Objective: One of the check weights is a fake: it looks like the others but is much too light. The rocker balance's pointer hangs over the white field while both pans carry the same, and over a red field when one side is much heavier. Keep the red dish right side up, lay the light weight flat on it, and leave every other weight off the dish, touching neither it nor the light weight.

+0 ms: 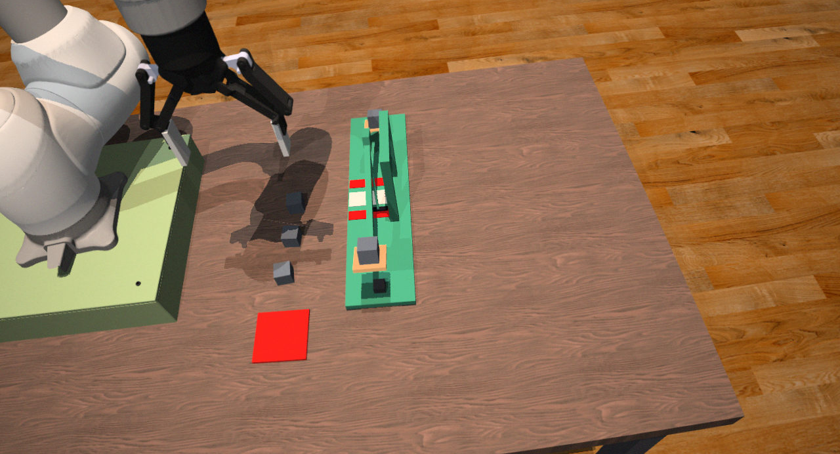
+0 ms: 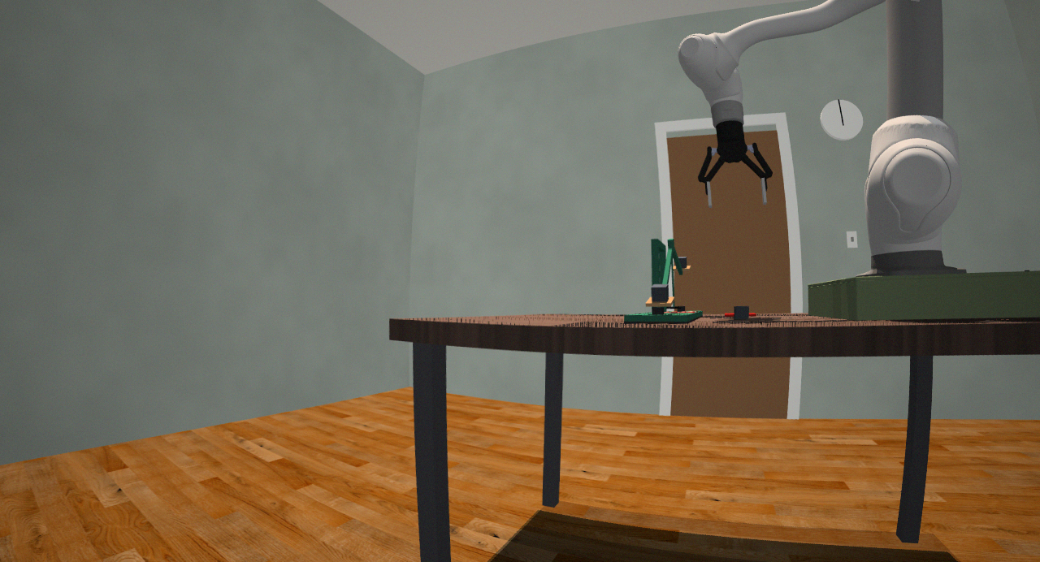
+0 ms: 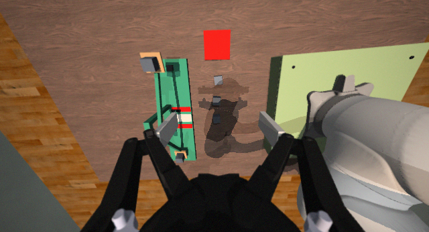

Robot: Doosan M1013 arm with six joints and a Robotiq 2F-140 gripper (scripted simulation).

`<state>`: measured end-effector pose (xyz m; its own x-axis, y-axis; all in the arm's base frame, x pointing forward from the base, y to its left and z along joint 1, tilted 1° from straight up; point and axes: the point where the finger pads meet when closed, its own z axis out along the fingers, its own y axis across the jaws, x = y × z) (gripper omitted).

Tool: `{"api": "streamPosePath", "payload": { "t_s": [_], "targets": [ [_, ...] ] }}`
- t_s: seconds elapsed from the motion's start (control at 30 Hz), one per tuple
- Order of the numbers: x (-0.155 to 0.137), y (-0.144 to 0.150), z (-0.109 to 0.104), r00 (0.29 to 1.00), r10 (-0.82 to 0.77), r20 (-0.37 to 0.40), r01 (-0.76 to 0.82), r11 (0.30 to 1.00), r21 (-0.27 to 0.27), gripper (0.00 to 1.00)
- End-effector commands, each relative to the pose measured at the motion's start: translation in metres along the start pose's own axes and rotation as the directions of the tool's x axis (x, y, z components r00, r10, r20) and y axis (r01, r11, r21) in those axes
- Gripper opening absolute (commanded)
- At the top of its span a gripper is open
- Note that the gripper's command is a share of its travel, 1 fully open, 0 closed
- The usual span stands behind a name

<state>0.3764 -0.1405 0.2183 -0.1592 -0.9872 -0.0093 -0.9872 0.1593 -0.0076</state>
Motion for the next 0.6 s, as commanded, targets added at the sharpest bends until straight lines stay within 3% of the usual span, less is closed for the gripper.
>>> {"api": "streamPosePath", "payload": {
  "t_s": [0.0, 0.4, 0.57],
  "targets": [
    [0.000, 0.000, 0.000, 1.000, 0.000, 0.000, 0.000, 1.000, 0.000, 1.00],
    [0.005, 0.000, 0.000, 1.000, 0.000, 0.000, 0.000, 1.000, 0.000, 1.00],
    [0.023, 0.000, 0.000, 1.000, 0.000, 0.000, 0.000, 1.000, 0.000, 1.00]
  ]
}}
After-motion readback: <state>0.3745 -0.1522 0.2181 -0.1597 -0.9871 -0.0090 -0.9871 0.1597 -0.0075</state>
